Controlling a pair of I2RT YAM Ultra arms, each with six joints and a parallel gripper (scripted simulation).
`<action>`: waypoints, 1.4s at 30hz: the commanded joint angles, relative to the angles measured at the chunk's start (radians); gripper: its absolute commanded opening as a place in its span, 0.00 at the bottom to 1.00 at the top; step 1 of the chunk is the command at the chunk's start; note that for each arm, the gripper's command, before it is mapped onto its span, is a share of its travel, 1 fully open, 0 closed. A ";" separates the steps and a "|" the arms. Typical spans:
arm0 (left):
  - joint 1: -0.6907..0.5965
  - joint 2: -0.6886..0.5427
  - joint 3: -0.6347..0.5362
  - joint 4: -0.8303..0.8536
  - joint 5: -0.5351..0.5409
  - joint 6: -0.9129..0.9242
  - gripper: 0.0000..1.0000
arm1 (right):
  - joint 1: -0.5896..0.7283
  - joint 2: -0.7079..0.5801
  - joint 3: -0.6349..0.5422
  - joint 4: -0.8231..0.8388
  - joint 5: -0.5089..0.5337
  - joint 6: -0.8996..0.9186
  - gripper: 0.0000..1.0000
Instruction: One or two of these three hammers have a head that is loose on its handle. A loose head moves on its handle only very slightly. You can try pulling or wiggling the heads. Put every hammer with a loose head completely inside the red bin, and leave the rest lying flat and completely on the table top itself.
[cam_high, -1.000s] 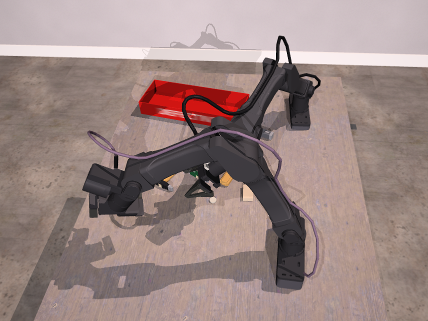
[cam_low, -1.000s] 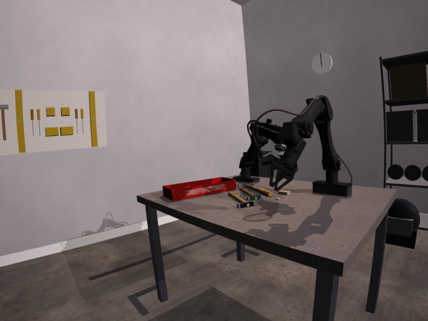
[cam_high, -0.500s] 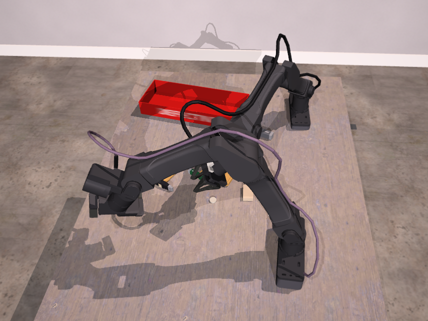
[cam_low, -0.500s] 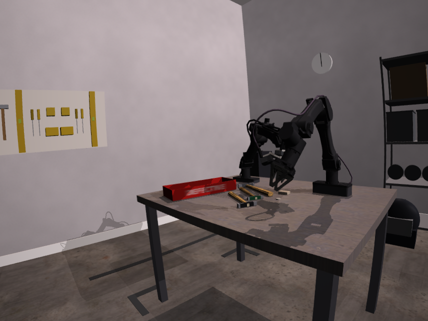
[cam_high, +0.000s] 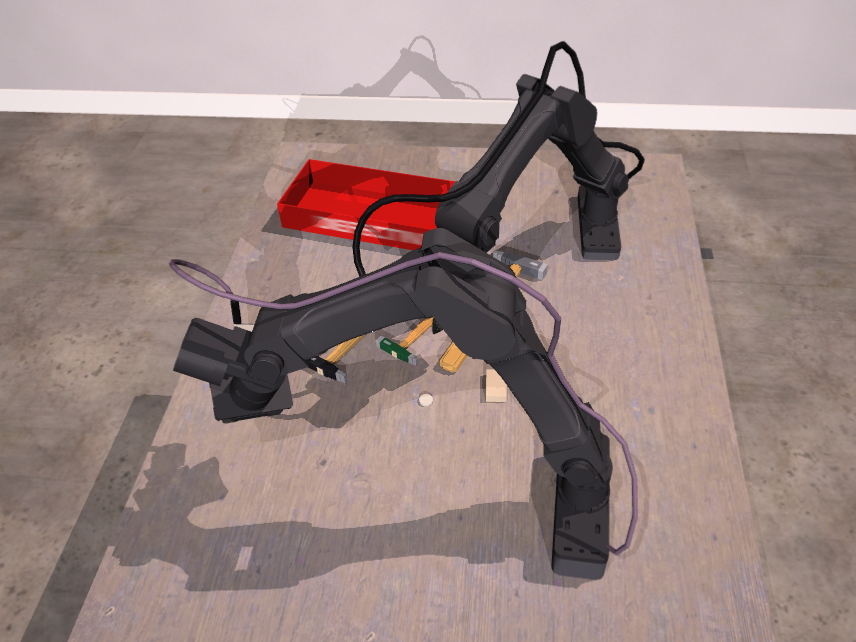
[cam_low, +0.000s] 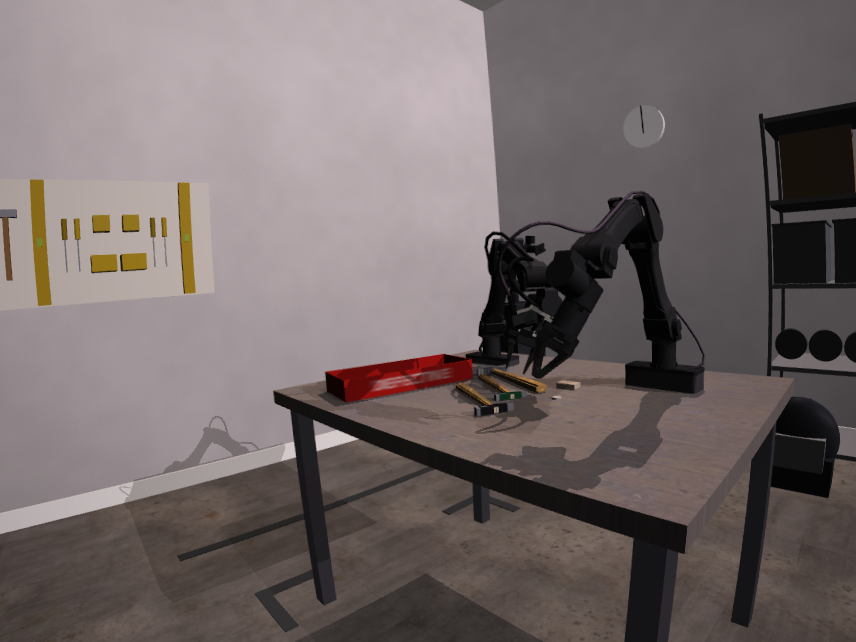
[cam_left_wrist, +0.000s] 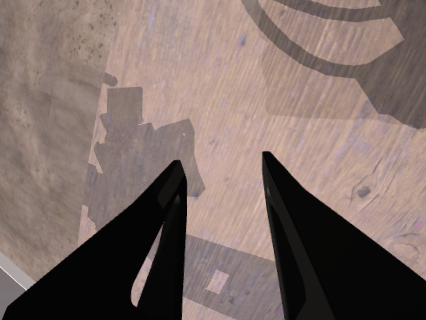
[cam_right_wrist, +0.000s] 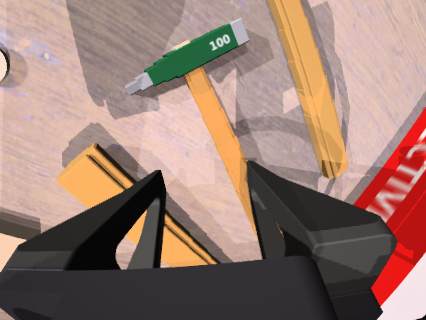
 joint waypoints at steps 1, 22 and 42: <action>-0.074 0.019 0.042 -0.099 0.095 -0.161 0.38 | -0.045 -0.081 -0.084 -0.102 -0.071 -0.126 0.47; -0.556 0.174 0.158 -0.327 -0.142 -1.013 0.38 | -0.241 -0.421 -0.623 0.120 -0.296 -0.579 0.47; -0.746 0.279 0.279 -0.424 -0.377 -1.263 0.38 | -0.384 -0.567 -0.855 0.258 -0.390 -0.686 0.47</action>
